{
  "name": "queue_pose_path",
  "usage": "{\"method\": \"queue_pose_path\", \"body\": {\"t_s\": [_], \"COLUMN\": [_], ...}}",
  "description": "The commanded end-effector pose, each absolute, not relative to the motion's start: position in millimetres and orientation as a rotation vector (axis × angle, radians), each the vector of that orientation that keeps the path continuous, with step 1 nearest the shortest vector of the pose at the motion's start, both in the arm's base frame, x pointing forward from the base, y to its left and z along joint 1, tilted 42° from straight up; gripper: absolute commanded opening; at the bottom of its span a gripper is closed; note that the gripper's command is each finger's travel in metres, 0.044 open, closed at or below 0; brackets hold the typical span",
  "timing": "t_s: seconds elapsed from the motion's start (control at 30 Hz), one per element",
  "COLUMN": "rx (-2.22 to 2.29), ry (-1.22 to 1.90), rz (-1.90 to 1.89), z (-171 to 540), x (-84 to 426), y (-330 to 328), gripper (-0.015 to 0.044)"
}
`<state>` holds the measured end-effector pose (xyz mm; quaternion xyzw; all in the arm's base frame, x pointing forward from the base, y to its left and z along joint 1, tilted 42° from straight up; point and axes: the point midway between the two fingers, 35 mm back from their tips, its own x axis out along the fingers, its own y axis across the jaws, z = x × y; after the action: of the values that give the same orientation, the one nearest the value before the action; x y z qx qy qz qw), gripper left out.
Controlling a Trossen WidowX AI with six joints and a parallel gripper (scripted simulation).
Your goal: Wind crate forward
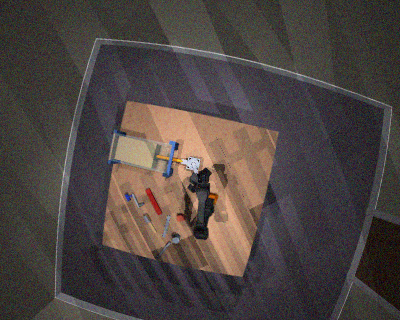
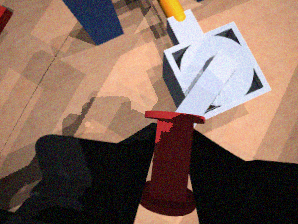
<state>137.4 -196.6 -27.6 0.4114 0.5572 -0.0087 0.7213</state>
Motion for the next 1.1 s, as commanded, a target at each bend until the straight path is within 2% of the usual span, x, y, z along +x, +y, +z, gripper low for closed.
{"method": "queue_pose_path", "body": {"t_s": [0.0,1.07], "rx": [0.901,0.897], "ry": [1.263,1.264], "rz": [-0.027,-0.031], "z": [-35.3,-63.3], "x": [125.9,96.1], "y": [-199.9,-234.0], "gripper": [0.0,0.0]}}
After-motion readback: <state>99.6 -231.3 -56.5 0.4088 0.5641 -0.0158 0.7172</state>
